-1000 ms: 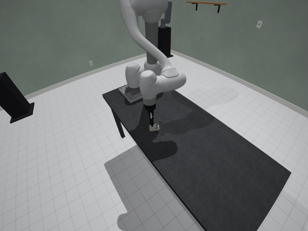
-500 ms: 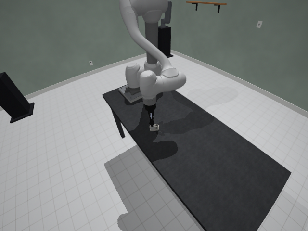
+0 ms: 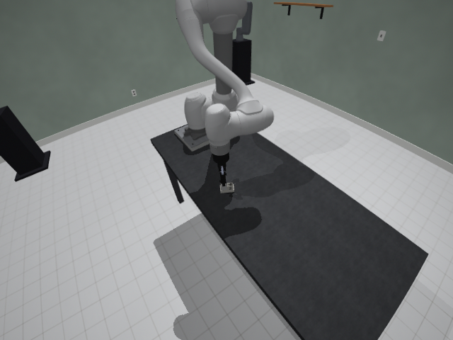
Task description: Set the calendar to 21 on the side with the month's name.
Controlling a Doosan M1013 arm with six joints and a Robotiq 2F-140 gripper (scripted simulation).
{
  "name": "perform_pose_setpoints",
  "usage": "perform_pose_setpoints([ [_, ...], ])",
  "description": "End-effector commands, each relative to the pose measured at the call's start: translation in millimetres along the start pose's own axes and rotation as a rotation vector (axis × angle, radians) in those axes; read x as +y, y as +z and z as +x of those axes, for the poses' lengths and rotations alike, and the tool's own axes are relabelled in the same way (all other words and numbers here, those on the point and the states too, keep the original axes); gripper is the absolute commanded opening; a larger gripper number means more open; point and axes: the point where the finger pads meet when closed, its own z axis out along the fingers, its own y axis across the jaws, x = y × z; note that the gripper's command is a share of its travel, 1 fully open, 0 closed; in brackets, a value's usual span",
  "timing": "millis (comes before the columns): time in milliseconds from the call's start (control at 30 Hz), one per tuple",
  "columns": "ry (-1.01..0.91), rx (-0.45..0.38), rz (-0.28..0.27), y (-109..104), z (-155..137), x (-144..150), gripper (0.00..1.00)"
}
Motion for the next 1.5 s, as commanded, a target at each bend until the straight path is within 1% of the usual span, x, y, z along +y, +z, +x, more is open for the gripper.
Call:
perform_pose_setpoints([
  [0,-0.001,0.005,-0.005,3.9,1.4,3.6,0.24],
  [900,-0.001,0.005,-0.005,3.9,1.4,3.6,0.24],
  [933,-0.001,0.005,-0.005,3.9,1.4,3.6,0.26],
  [1067,-0.001,0.005,-0.005,3.9,1.4,3.6,0.26],
  [1100,-0.001,0.005,-0.005,3.9,1.4,3.6,0.29],
  [1167,-0.001,0.005,-0.005,3.9,1.4,3.6,0.29],
  [1200,-0.001,0.005,-0.005,3.9,1.4,3.6,0.31],
  [1267,-0.001,0.005,-0.005,3.9,1.4,3.6,0.31],
  [1300,-0.001,0.005,-0.005,3.9,1.4,3.6,0.33],
  [1467,-0.001,0.005,-0.005,3.9,1.4,3.6,0.35],
])
